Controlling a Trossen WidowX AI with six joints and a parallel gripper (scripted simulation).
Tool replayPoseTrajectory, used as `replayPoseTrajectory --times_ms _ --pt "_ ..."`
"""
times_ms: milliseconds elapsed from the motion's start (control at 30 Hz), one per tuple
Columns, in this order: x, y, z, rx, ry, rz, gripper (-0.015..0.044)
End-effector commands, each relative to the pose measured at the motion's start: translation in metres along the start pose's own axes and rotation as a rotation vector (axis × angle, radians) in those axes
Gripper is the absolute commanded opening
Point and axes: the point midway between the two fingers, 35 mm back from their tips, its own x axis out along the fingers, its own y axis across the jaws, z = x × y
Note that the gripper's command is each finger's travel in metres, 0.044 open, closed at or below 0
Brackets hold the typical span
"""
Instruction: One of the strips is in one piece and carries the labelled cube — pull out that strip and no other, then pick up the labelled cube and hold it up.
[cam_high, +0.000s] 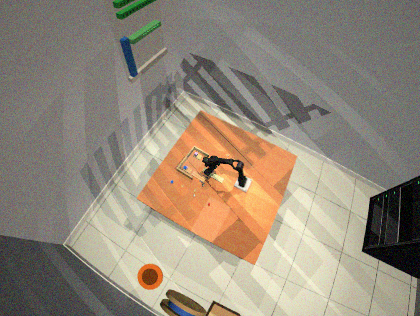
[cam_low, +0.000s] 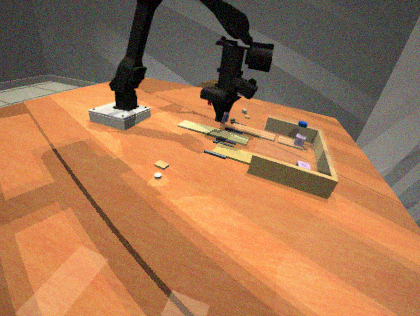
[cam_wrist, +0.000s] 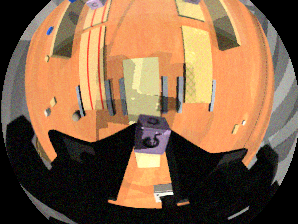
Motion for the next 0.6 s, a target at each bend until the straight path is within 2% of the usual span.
replayPoseTrajectory --times_ms 0,267,567 --pt "0.001 -0.005 -0.015 -0.005 0.004 0.0 0.0" --pt "0.001 -0.011 -0.03 -0.005 0.006 -0.001 0.0" --pt "-0.034 -0.011 -0.03 -0.005 0.005 -0.001 0.0"
